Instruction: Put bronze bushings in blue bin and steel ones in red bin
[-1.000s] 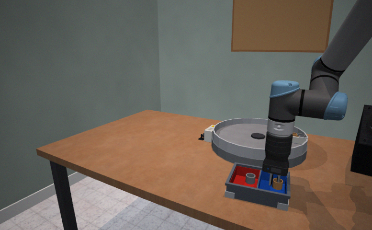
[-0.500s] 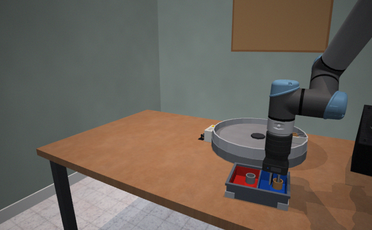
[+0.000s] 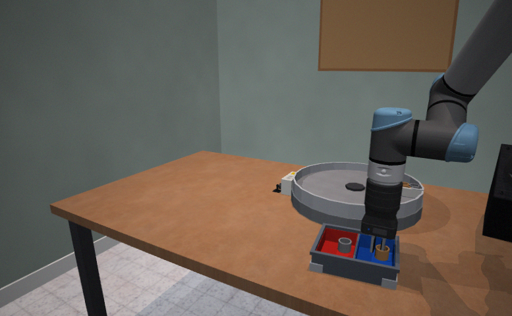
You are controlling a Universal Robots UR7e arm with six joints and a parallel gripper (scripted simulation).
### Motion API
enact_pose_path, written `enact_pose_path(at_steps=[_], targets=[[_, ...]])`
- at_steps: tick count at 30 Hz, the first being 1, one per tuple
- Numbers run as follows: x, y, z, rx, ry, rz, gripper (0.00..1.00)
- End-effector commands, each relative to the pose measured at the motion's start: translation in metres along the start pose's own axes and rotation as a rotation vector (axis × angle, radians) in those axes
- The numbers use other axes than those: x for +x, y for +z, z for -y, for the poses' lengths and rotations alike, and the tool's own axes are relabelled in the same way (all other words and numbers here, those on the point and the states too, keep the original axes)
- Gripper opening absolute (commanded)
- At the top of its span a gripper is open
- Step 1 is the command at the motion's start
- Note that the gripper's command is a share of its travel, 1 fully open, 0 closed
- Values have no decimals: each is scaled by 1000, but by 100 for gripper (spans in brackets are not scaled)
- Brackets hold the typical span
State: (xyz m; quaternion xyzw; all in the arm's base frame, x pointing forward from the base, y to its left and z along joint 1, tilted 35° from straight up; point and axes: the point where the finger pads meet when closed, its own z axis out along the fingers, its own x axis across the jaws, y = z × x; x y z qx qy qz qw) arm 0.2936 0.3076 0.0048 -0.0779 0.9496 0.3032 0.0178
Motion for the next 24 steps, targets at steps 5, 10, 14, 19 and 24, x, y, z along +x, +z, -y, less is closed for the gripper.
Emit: enact_pose_path(at_steps=[5,10,14,19,24], targets=[[0,-3,0,0,0,1,42],[0,-5,0,0,0,1,42],[0,-5,0,0,0,1,42],[0,-7,0,0,0,1,42],[0,-8,0,0,0,1,42]])
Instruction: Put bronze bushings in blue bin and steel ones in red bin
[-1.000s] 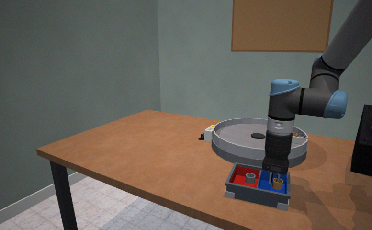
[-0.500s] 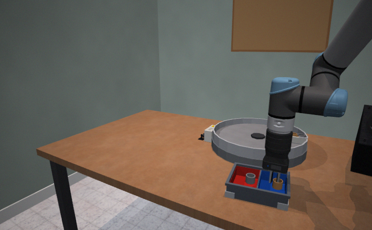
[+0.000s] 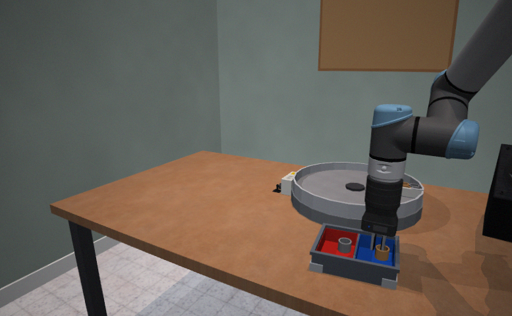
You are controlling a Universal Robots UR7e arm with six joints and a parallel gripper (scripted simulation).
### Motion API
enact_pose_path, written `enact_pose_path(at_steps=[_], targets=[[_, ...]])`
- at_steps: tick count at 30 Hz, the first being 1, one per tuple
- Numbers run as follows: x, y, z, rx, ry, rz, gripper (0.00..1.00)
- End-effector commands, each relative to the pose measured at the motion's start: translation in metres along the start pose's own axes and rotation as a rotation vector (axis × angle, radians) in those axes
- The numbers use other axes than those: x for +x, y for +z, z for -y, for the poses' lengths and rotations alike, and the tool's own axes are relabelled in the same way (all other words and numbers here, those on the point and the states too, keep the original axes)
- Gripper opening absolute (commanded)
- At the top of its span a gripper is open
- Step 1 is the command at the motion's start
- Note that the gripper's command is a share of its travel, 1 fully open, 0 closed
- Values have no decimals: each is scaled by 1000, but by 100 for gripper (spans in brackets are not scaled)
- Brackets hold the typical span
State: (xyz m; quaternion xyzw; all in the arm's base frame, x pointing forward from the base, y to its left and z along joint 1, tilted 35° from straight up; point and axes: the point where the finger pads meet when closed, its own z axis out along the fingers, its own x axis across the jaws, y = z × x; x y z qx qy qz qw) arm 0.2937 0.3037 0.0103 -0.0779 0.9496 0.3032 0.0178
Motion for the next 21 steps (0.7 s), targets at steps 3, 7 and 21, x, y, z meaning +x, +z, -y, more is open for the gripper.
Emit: enact_pose_path(at_steps=[3,7,21], targets=[[0,-3,0,0,0,1,42],[0,-4,0,0,0,1,42],[0,-8,0,0,0,1,42]])
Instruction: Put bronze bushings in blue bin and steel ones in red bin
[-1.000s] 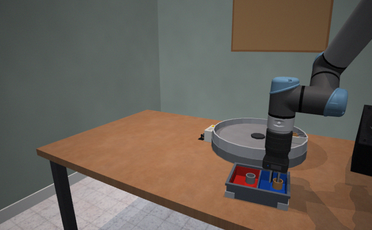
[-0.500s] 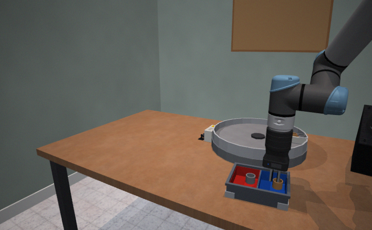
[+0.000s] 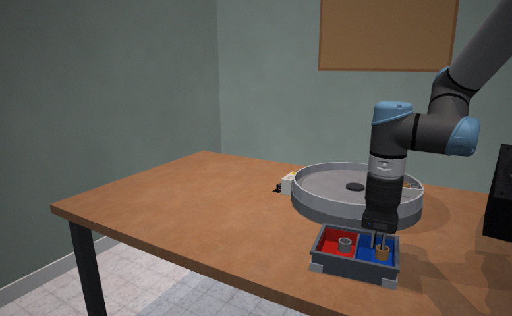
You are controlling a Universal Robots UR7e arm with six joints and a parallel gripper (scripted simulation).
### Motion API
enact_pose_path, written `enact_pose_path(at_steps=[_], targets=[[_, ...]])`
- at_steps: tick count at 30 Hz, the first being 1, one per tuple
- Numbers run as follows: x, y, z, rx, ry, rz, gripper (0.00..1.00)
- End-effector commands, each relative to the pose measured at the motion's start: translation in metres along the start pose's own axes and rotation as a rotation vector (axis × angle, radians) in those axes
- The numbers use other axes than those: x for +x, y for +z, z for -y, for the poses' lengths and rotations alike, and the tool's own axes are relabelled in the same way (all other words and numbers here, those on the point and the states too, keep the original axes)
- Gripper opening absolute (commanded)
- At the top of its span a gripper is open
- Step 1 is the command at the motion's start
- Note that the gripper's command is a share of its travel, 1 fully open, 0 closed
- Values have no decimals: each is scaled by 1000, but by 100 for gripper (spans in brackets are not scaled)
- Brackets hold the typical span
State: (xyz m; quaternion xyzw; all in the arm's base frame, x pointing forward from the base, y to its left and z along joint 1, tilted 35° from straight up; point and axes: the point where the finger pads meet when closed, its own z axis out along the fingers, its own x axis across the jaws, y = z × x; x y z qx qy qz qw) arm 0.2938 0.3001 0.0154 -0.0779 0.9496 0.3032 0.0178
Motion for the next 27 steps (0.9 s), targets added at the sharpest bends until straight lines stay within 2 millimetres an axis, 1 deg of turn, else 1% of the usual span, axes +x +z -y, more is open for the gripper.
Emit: enact_pose_path(at_steps=[1,27], targets=[[0,-2,0,0,0,1,42],[0,-10,0,0,0,1,42]])
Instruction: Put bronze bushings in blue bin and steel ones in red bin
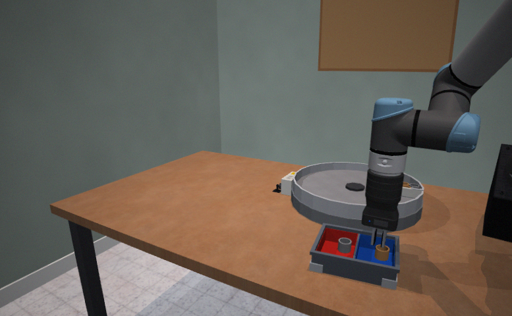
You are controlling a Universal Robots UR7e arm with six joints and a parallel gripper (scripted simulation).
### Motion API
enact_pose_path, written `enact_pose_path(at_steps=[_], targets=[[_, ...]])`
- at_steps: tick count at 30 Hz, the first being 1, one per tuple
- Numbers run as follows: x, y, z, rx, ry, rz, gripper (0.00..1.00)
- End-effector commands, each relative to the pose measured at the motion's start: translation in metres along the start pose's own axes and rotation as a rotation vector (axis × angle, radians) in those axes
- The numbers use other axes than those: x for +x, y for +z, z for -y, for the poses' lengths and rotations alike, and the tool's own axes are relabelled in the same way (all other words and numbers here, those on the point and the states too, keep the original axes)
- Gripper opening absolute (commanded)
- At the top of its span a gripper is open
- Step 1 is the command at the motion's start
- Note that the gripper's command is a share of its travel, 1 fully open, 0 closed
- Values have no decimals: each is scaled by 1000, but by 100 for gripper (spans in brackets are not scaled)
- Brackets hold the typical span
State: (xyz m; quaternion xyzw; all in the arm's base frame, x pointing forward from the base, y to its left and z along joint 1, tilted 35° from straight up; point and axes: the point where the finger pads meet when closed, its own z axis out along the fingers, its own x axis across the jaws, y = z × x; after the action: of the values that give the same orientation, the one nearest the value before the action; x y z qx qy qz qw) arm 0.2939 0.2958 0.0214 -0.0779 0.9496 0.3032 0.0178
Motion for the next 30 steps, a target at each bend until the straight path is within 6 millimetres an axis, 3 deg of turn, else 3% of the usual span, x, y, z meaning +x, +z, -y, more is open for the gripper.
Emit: enact_pose_path(at_steps=[1,11,16,19,23,30], targets=[[0,-2,0,0,0,1,42],[0,-2,0,0,0,1,42],[0,-52,0,0,0,1,42],[0,-52,0,0,0,1,42],[0,-89,0,0,0,1,42],[0,-102,0,0,0,1,42]])
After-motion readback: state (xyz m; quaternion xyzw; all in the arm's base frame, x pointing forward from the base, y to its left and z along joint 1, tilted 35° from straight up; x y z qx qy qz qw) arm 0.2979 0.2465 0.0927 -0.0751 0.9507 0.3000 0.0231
